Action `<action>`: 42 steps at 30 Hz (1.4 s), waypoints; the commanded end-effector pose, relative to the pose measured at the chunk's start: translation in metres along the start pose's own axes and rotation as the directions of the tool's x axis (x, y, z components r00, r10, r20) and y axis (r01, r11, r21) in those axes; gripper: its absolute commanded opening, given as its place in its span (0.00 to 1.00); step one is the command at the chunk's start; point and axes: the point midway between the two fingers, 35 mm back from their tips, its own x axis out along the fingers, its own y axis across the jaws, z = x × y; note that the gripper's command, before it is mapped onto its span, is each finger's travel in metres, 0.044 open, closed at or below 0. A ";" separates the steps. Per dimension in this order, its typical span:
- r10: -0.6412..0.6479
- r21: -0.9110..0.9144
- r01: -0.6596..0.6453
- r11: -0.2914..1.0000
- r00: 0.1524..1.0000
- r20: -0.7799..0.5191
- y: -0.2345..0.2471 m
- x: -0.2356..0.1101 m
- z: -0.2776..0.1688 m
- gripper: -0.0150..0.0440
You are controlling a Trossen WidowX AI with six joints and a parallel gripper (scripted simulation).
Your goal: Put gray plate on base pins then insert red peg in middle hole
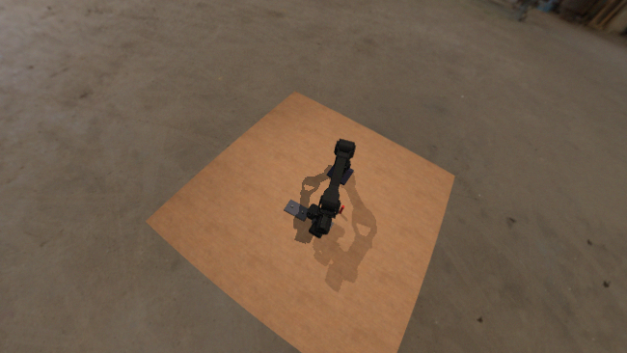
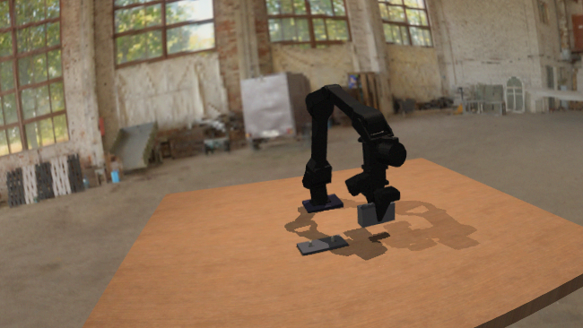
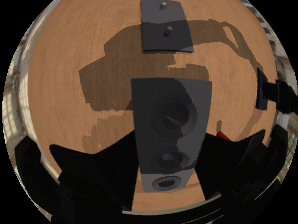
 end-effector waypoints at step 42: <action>0.005 -0.011 -0.005 1.000 1.000 0.003 -0.006 -0.071 0.041 0.25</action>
